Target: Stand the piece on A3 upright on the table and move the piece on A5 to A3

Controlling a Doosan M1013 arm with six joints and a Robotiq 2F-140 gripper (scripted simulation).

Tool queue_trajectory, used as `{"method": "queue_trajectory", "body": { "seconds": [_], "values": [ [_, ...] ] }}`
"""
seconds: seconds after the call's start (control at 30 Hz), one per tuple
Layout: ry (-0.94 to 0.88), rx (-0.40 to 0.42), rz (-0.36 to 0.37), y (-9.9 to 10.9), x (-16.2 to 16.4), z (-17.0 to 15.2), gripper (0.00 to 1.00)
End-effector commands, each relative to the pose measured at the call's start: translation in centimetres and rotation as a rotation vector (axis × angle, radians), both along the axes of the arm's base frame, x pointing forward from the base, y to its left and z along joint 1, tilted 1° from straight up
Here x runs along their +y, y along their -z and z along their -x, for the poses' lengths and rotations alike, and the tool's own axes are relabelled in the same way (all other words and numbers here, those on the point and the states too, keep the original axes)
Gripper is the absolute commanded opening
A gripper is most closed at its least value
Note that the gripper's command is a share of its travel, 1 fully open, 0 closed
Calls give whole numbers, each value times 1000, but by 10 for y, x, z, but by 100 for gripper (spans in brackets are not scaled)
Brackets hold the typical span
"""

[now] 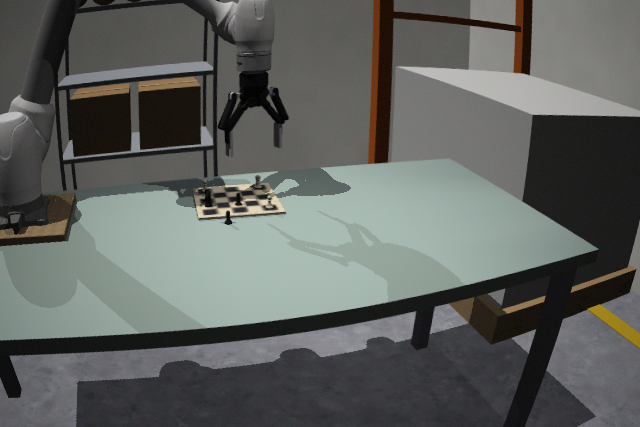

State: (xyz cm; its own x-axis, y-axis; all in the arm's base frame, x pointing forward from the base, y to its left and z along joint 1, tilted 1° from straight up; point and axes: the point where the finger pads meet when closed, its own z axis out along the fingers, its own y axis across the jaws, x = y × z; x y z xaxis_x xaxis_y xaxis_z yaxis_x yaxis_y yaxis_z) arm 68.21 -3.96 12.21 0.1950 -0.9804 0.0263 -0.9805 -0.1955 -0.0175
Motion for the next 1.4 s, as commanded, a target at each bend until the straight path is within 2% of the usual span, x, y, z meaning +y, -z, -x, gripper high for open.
{"method": "queue_trajectory", "body": {
  "seconds": [0.0, 0.03, 0.07, 0.2, 0.23, 1.37],
  "values": [
    [-228, 7, -10, 0, 30, -19, 100],
    [-228, 7, -10, 0, 30, -19, 100],
    [-375, 9, -10, 0, 37, -22, 100],
    [-550, 13, -15, 0, 45, -26, 100],
    [-552, 13, -15, 0, 45, -26, 22],
    [-552, 13, -15, 0, 45, -26, 22]
  ]
}}
